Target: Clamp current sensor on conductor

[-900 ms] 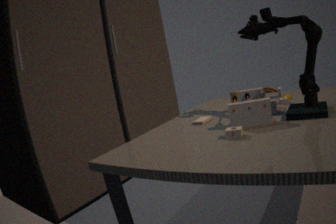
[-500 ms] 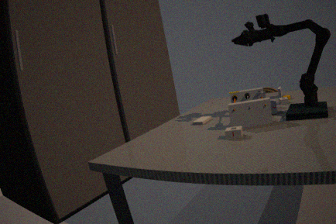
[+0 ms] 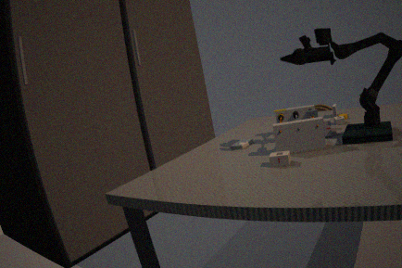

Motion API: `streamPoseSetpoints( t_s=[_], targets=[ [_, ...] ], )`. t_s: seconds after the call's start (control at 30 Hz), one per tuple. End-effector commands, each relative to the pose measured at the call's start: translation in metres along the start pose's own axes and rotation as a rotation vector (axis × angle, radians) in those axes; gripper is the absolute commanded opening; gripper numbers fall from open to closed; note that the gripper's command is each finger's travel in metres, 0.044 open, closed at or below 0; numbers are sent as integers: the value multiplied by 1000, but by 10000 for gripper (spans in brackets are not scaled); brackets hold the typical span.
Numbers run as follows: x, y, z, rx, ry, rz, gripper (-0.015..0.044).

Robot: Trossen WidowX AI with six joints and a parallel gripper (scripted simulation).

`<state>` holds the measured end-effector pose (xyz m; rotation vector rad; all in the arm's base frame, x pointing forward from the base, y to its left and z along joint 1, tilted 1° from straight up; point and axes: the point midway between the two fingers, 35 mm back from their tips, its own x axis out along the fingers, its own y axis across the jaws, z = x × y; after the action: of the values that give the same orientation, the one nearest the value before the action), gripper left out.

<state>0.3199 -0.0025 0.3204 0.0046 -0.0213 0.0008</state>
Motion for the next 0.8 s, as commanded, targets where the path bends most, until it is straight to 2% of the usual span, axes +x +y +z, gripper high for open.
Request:
streamPoseSetpoints(
  t_s=[0.0, 0.17, 0.33, 0.67, 0.77],
  targets=[
    [20, -15, -9, 5, 108, -51, 440],
    [55, -58, -34, 36, 372, -157, 440],
    [74, -104, -61, 83, 627, -259, 440],
    [66, -194, -122, 251, 1118, -429, 440],
    [63, -199, -126, 265, 1150, -439, 440]
  ],
)
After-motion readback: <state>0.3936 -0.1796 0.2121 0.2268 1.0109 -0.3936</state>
